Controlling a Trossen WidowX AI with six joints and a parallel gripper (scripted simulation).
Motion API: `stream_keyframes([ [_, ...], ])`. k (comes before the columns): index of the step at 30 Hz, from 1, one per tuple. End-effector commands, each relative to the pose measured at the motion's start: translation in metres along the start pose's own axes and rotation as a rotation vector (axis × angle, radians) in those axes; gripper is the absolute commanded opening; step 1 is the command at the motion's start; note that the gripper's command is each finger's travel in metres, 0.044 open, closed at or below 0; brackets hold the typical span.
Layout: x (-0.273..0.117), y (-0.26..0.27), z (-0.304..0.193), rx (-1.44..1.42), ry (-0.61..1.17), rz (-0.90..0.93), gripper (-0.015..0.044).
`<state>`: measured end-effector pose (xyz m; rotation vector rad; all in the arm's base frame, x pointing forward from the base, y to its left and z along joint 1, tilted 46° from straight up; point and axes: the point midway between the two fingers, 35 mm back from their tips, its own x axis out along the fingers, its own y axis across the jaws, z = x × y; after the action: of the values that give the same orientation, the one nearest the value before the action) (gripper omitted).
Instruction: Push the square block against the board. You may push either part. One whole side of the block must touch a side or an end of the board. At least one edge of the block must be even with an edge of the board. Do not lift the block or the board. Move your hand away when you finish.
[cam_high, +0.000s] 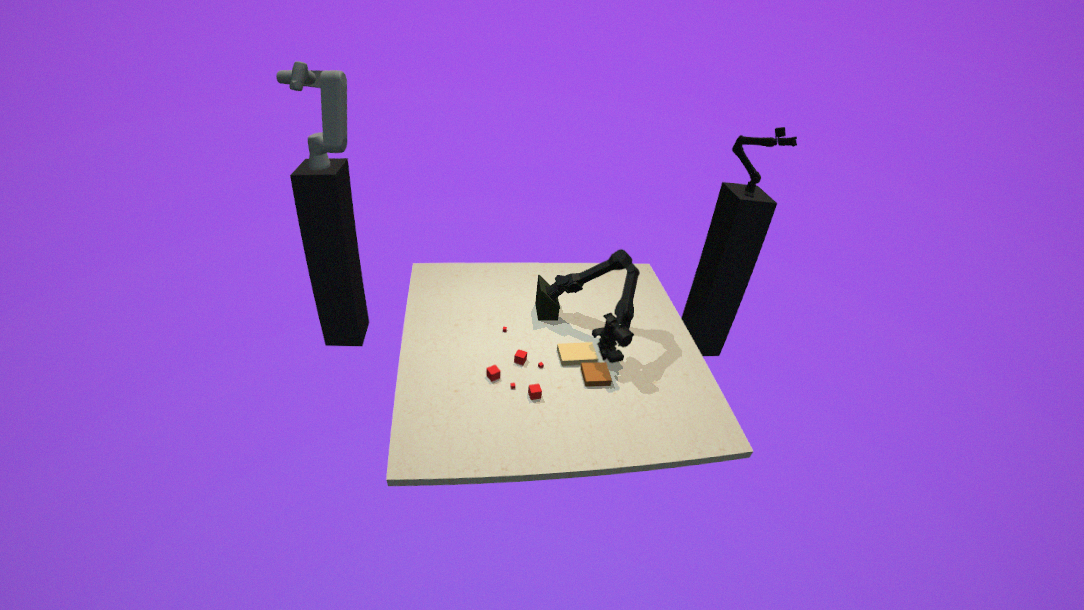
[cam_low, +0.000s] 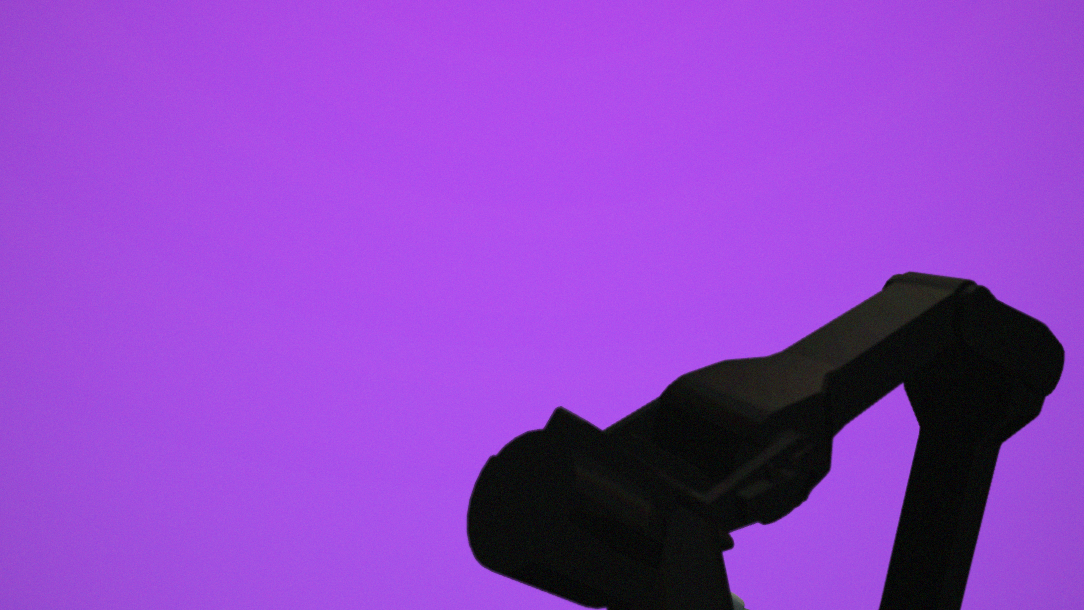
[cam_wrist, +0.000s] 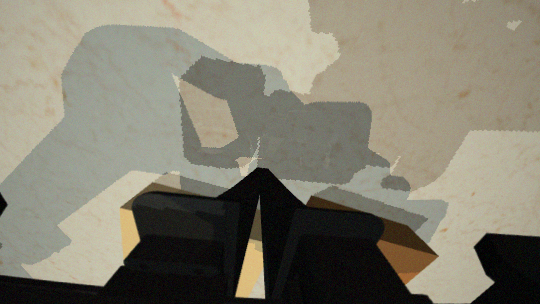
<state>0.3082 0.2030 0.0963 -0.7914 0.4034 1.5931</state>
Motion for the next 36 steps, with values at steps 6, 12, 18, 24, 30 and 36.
stream_keyframes([
  [6, -0.004, -0.004, 0.017, -0.004, 0.002, -0.013, 0.0],
  [12, -0.004, -0.004, 0.025, -0.003, 0.0, -0.013, 0.0],
  [18, -0.03, -0.002, 0.022, -0.003, 0.0, -0.007, 0.0],
  [24, -0.059, 0.0, 0.023, -0.003, 0.003, -0.012, 0.0],
  [30, -0.058, 0.0, 0.015, 0.083, 0.007, -0.013, 0.0],
  [36, -0.058, 0.001, -0.003, 0.291, 0.016, -0.014, 0.0],
])
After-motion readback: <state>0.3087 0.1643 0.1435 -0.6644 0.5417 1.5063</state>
